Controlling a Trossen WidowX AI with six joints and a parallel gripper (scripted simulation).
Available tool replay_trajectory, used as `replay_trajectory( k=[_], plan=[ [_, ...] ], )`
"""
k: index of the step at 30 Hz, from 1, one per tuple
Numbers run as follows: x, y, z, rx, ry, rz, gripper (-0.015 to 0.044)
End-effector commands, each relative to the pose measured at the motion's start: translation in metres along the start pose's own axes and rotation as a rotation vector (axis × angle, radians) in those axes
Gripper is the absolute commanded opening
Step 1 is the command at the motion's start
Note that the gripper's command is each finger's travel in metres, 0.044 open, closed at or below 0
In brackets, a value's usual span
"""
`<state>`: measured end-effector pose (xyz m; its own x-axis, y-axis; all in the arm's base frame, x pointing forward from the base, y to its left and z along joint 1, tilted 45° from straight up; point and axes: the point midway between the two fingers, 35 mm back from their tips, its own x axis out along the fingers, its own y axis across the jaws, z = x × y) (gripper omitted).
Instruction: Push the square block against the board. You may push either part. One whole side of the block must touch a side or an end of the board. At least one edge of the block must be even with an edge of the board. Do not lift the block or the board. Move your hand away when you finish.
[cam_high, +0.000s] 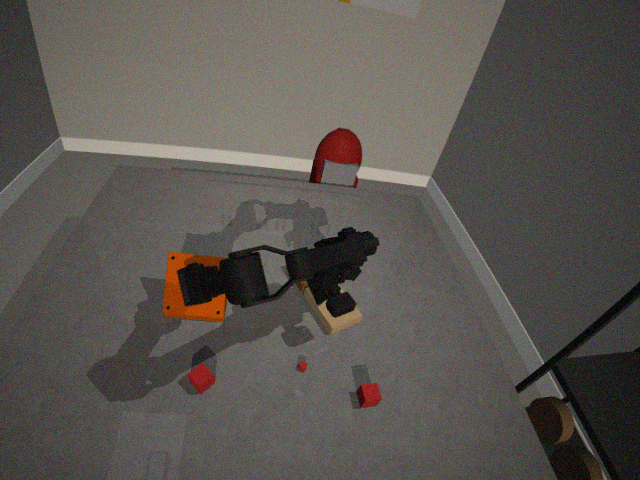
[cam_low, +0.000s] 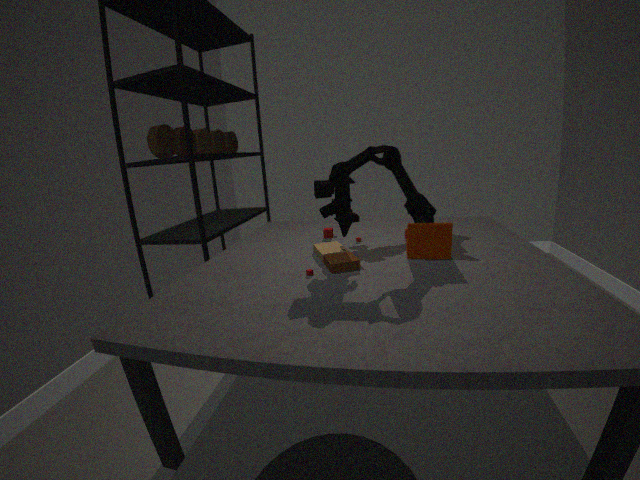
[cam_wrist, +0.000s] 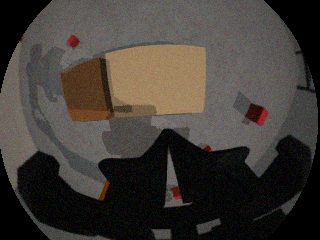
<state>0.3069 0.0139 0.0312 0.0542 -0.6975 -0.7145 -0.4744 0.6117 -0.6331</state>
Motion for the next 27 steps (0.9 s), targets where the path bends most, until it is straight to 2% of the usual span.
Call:
replay_trajectory(
  k=[1,12,17,21,27],
  plan=[
    [-0.004,-0.002,0.036,0.0,-0.002,0.003,0.0],
    [0.001,0.005,0.133,0.002,-0.004,0.007,0.0],
    [0.005,0.006,0.138,0.002,-0.004,0.008,0.0],
    [0.054,0.006,0.139,0.003,-0.003,0.006,0.0],
    [0.057,0.006,0.138,0.003,-0.003,0.005,0.0]
  ],
)
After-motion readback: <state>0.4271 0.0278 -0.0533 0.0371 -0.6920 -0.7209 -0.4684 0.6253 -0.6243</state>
